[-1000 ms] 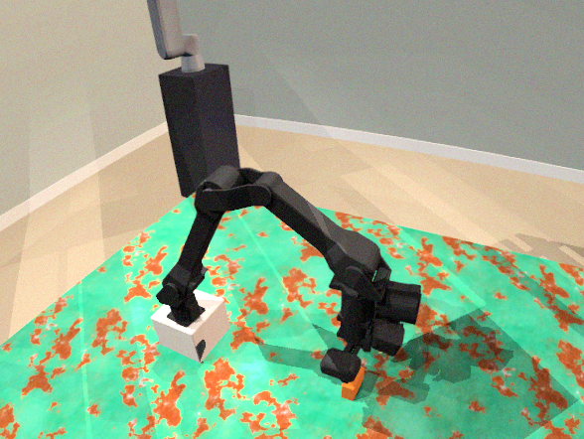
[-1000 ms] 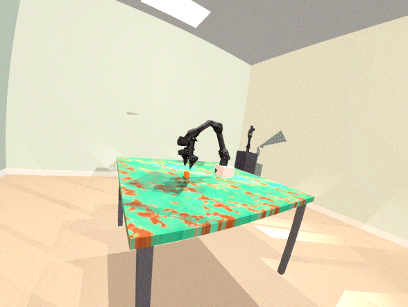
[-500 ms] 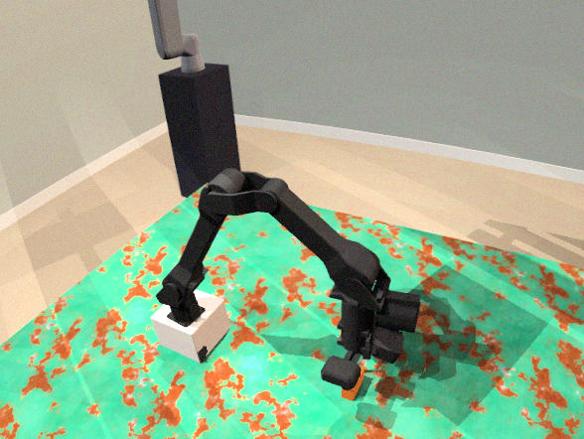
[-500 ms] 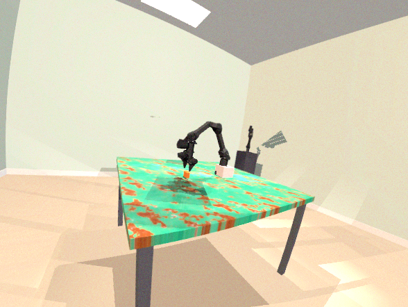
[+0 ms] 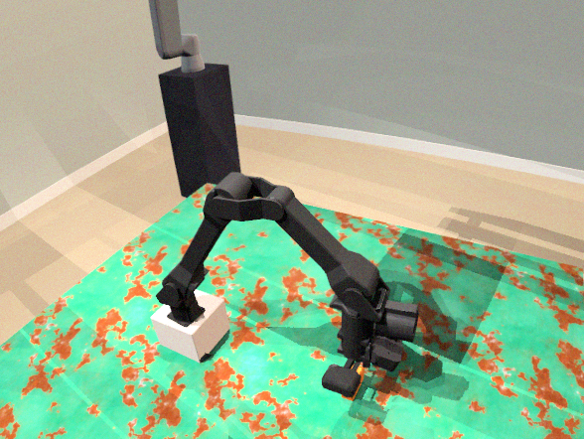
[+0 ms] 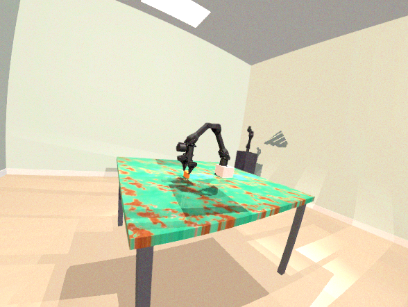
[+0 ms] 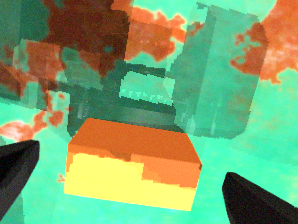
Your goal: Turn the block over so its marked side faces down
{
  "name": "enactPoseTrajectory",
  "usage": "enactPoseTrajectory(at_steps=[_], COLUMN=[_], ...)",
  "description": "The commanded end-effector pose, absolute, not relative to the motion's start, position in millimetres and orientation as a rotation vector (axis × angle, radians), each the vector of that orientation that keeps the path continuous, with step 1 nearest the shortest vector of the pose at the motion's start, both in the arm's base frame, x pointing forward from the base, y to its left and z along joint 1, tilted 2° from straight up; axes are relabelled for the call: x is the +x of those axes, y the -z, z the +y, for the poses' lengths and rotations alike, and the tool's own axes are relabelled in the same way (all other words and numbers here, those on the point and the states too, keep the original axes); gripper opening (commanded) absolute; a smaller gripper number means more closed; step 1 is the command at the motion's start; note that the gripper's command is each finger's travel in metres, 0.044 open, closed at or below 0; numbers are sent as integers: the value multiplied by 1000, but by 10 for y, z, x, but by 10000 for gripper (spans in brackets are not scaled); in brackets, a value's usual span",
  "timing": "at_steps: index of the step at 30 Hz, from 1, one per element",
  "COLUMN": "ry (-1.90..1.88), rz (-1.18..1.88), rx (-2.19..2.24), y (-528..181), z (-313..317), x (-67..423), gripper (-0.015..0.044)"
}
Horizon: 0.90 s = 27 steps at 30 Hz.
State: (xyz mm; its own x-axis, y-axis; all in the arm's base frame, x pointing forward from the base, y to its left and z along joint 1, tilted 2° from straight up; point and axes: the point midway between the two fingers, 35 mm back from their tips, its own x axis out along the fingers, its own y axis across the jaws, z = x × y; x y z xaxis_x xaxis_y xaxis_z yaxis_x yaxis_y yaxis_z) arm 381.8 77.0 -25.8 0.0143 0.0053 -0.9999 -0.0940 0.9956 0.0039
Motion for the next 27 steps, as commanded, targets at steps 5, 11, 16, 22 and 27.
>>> enactPoseTrajectory(at_steps=[5,11,16,22,27], ry=[-82,-82,-82,-82,-82], rz=[1570,1570,1570,1570,1570], rx=[-69,-69,-69,-69,-69], y=[375,375,375,375,375], z=[772,772,772,772,772], x=[3774,3774,3774,3774,3774], gripper=[414,276,242,202,169])
